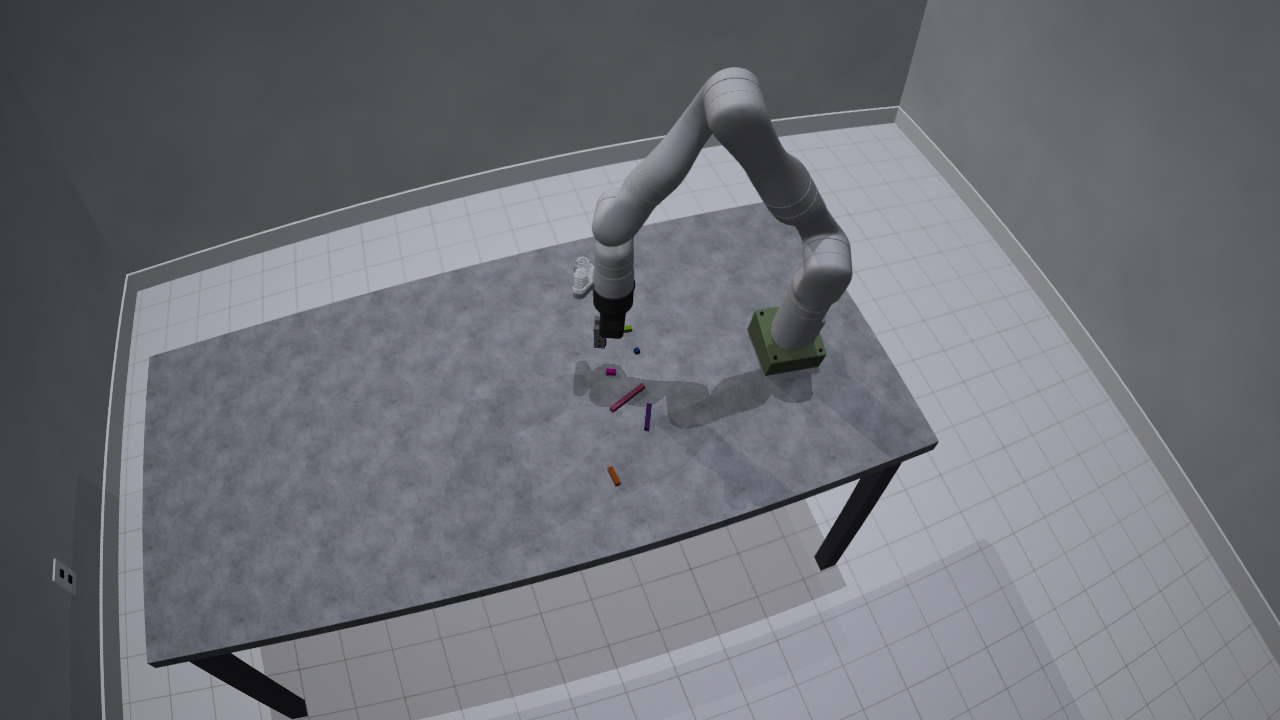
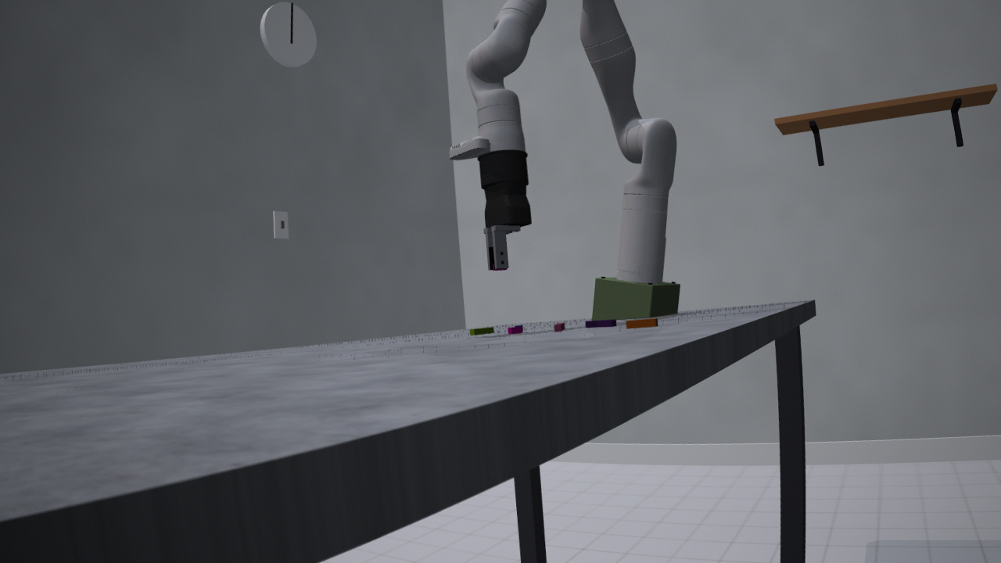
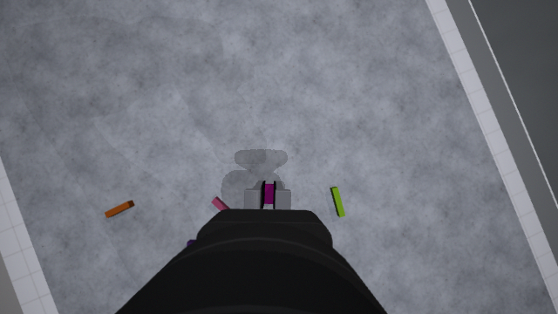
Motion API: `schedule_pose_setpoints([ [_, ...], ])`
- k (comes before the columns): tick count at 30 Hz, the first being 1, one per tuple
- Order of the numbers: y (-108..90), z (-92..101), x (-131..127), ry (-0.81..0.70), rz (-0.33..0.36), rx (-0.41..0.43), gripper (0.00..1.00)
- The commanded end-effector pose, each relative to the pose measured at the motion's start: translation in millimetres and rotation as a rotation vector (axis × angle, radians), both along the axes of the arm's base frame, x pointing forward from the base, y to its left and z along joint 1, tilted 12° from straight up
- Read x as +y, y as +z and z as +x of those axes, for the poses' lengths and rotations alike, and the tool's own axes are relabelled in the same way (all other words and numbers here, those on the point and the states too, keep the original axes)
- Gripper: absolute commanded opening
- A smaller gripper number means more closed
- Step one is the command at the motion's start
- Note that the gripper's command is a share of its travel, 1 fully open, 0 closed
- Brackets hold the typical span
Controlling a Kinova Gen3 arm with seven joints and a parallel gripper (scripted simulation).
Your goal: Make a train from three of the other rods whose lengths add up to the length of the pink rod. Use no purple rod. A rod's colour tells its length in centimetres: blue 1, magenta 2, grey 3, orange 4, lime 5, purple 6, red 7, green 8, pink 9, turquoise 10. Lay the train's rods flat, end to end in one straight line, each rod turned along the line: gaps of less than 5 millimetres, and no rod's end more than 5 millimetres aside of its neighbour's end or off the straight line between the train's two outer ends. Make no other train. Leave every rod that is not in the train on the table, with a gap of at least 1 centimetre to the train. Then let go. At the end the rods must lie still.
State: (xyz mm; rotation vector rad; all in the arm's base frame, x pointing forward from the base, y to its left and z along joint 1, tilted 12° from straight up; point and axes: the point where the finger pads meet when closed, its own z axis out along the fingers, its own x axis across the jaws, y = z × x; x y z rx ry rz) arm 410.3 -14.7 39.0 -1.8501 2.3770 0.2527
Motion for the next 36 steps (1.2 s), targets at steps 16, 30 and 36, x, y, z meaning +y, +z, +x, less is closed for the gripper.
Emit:
schedule_pose_setpoints([
  [16,-14.8,-0.4,2,0.014,-0.001,-0.005,0.24],
  [30,-67.3,0.8,13,0.014,0.000,-0.007,0.24],
  [36,-79.2,1.6,15,0.014,0.000,-0.008,0.24],
])
